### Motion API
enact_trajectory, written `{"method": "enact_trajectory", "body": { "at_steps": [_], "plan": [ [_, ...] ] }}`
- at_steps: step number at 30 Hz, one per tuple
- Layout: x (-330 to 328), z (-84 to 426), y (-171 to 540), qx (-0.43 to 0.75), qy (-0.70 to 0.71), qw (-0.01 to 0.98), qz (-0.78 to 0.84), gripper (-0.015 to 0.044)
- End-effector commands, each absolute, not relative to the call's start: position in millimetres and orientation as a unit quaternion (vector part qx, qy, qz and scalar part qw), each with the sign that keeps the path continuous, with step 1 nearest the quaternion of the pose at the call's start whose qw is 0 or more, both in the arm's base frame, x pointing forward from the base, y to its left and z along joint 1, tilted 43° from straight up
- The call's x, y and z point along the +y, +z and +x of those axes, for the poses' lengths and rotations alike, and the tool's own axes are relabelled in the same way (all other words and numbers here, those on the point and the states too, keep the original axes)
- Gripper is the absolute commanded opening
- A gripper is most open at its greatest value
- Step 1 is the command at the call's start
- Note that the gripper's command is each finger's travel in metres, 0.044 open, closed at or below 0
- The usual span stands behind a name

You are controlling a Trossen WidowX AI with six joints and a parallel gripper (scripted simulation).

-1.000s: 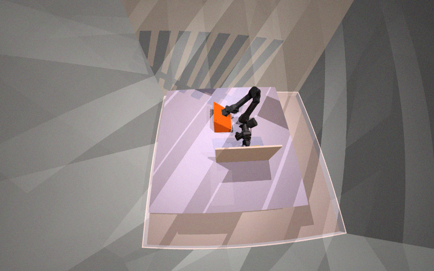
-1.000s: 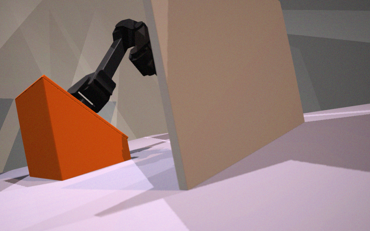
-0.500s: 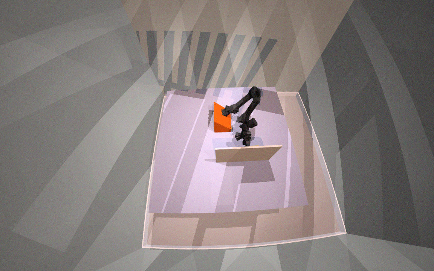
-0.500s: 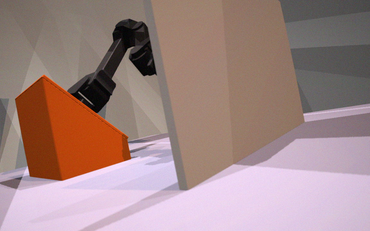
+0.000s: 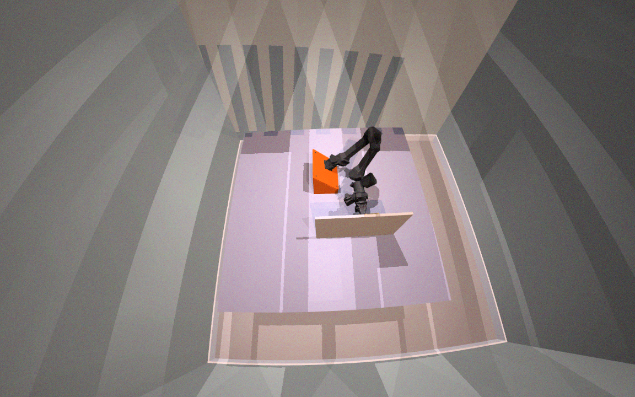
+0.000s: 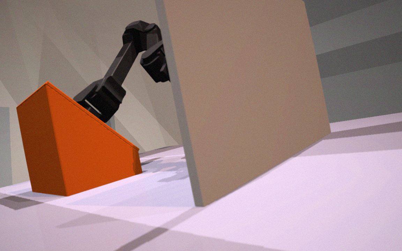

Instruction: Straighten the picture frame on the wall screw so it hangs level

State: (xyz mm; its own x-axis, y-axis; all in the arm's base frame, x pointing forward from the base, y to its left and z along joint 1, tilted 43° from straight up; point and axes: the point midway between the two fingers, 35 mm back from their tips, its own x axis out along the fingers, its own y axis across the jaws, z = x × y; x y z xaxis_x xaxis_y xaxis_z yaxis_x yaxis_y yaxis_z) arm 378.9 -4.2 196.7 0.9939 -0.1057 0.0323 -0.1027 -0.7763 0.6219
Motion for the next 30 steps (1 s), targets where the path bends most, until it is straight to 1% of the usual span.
{"method": "enact_trajectory", "body": {
  "at_steps": [1, 30],
  "plan": [
    [-3.9, 379.1, 197.0, -0.054, -0.002, 0.332, 0.942, 0.0],
    [-10.0, 378.2, 201.4, -0.054, -0.002, 0.332, 0.942, 0.0]
  ]
}}
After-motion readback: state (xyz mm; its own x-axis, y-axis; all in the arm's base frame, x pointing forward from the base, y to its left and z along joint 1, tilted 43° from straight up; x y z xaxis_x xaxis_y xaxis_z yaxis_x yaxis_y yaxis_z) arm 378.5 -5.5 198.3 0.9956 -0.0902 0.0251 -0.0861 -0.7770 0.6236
